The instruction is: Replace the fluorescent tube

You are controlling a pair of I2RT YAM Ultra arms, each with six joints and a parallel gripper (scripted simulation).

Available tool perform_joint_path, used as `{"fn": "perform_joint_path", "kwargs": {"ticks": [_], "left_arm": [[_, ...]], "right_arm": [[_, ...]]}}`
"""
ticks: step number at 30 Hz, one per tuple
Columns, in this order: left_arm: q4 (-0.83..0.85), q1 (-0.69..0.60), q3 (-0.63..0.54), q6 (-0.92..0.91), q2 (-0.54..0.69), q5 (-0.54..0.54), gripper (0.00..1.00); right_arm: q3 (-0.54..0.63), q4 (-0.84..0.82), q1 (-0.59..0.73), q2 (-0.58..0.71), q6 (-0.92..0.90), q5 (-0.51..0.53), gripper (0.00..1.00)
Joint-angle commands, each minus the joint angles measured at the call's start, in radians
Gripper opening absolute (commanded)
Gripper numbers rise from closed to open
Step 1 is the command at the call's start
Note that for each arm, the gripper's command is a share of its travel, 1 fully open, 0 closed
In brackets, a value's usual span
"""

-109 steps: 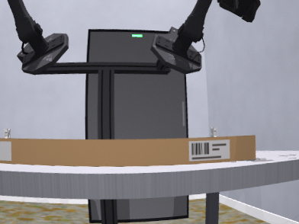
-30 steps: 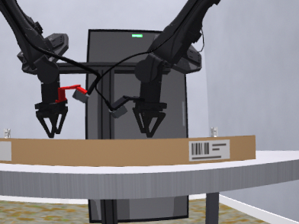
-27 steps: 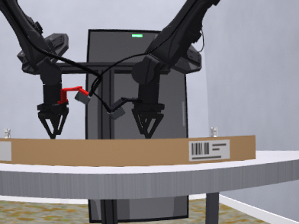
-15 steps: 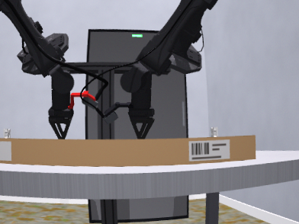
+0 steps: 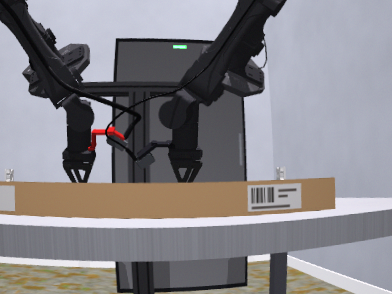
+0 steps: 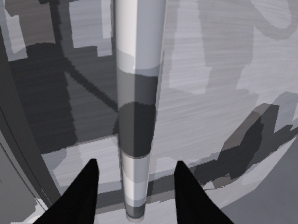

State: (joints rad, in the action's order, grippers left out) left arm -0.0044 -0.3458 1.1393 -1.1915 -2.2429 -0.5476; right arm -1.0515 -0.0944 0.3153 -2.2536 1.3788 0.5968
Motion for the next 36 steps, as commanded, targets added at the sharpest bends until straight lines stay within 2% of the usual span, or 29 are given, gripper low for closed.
{"fn": "perform_joint_path", "kwargs": {"ticks": [1,9,16,24,25,30,33,34,36], "left_arm": [[0.006,-0.011,0.025,-0.019,-0.030,0.024,0.49],[0.064,0.027,0.069,-0.054,-0.087,0.037,0.49],[0.068,0.026,0.091,-0.062,-0.132,0.043,0.49],[0.039,0.024,0.104,-0.064,-0.084,0.043,0.49],[0.045,0.030,0.091,-0.059,-0.111,0.038,0.49],[0.077,0.025,0.055,-0.065,-0.083,0.044,0.49],[0.076,0.026,0.039,-0.065,-0.082,0.044,0.49],[0.052,0.026,0.039,-0.065,-0.082,0.044,0.11],[0.051,0.026,0.039,-0.065,-0.082,0.044,0.11]], "right_arm": [[-0.019,-0.009,0.005,-0.045,0.019,-0.022,0.49],[-0.063,-0.074,-0.037,-0.103,0.059,-0.038,0.49],[-0.087,-0.083,-0.023,-0.136,0.067,-0.044,0.49],[-0.084,-0.041,-0.023,-0.143,0.067,-0.043,0.49],[-0.079,-0.048,-0.031,-0.129,0.064,-0.040,0.49],[-0.094,-0.036,-0.023,-0.117,0.067,-0.043,0.49],[-0.048,-0.072,-0.024,-0.093,0.067,-0.043,0.49],[-0.042,-0.038,-0.024,-0.094,0.068,-0.043,0.49],[-0.041,-0.038,-0.024,-0.094,0.068,-0.043,0.49]]}}
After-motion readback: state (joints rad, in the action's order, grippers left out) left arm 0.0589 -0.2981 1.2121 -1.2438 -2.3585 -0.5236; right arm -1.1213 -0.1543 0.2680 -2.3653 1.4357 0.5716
